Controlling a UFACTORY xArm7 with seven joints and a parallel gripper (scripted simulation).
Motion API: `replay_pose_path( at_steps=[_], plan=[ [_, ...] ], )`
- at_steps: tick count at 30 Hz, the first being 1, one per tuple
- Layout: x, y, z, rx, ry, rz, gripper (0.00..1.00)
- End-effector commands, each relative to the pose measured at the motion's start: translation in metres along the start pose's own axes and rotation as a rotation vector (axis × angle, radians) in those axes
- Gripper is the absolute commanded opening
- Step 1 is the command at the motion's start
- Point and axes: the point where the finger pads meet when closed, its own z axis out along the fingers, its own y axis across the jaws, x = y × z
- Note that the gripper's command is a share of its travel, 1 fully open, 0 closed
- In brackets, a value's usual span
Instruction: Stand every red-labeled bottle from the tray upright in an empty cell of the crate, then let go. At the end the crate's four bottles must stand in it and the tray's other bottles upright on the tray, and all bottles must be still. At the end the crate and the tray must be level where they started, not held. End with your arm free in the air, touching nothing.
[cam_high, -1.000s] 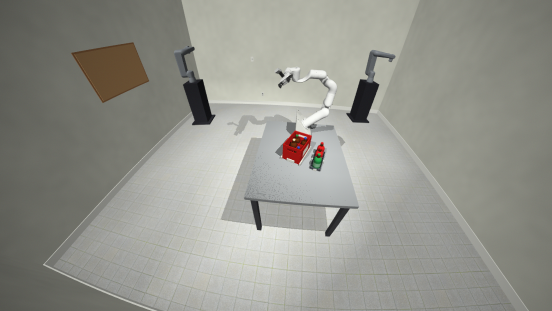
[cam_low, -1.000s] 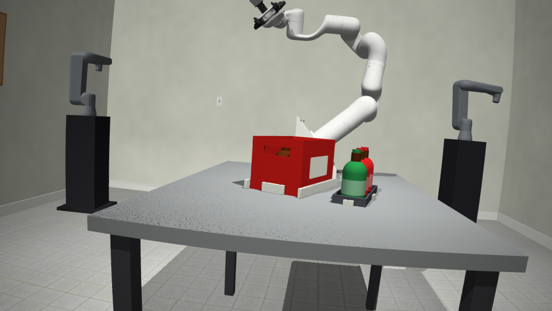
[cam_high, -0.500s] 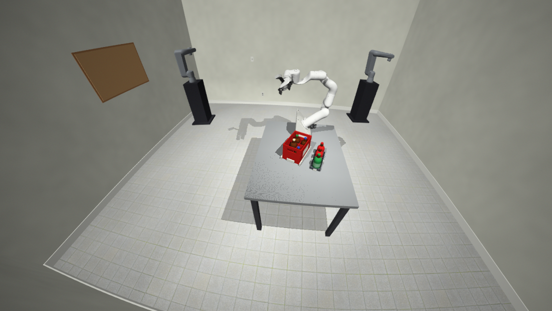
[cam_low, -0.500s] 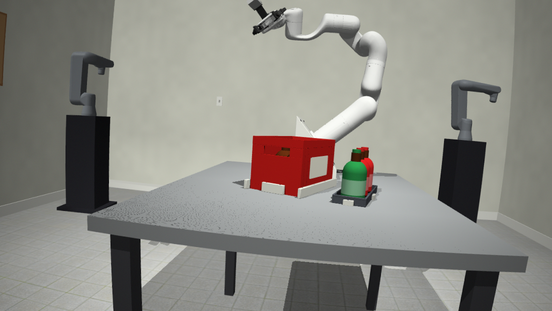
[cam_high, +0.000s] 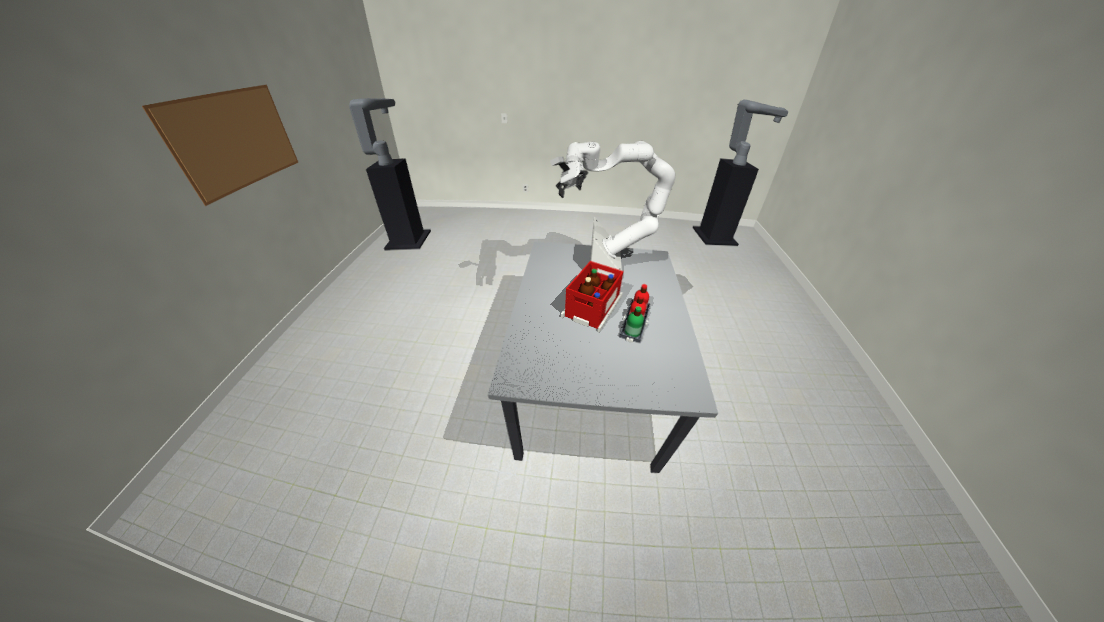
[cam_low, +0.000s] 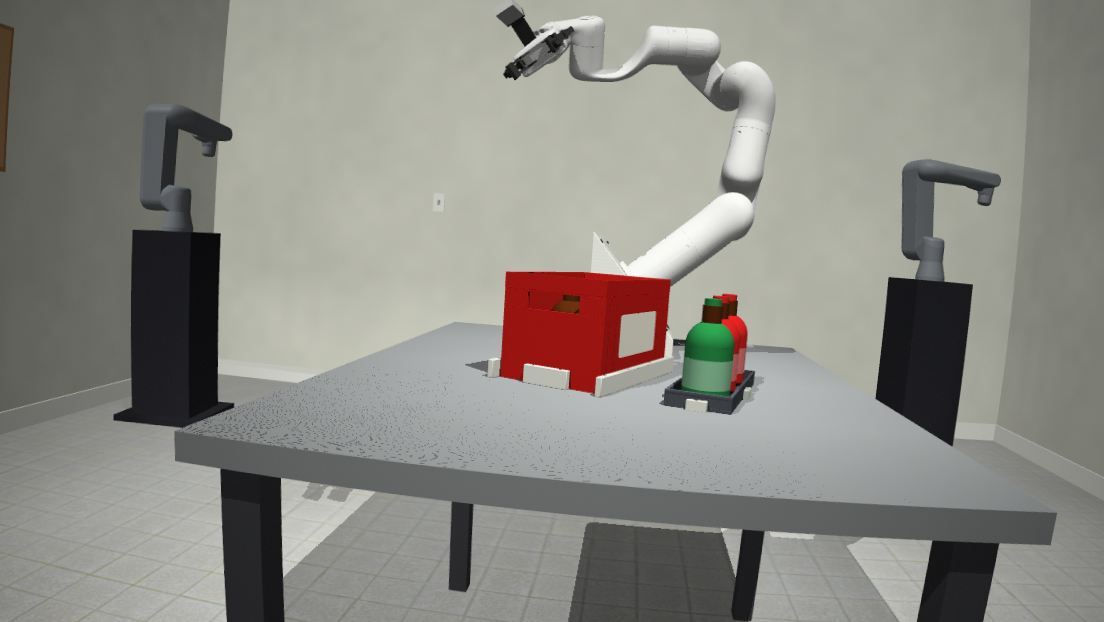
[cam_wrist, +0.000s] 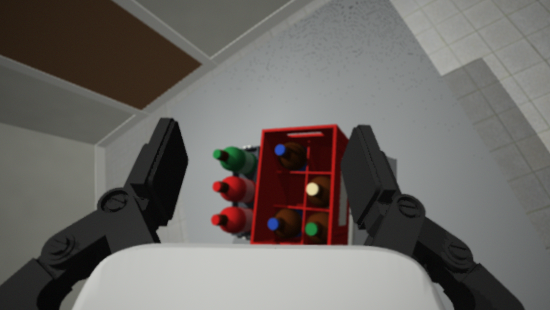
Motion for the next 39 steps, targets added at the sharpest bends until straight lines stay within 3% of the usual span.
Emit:
replay_pose_path(
  at_steps=[1,7,8,20,21,33,34,39],
  plan=[
    [-0.006,0.001,0.011,-0.018,-0.031,-0.024,1.0],
    [-0.006,0.001,0.011,-0.018,-0.031,-0.024,1.0],
    [-0.032,0.008,0.042,-0.055,-0.138,-0.087,1.0],
    [-0.032,0.008,0.042,-0.055,-0.138,-0.087,1.0],
    [-0.057,0.014,0.069,-0.085,-0.242,-0.153,1.0],
    [-0.057,0.014,0.069,-0.085,-0.242,-0.153,1.0],
    [-0.083,0.02,0.092,-0.11,-0.342,-0.221,1.0],
    [-0.083,0.02,0.092,-0.11,-0.342,-0.221,1.0]
  ],
)
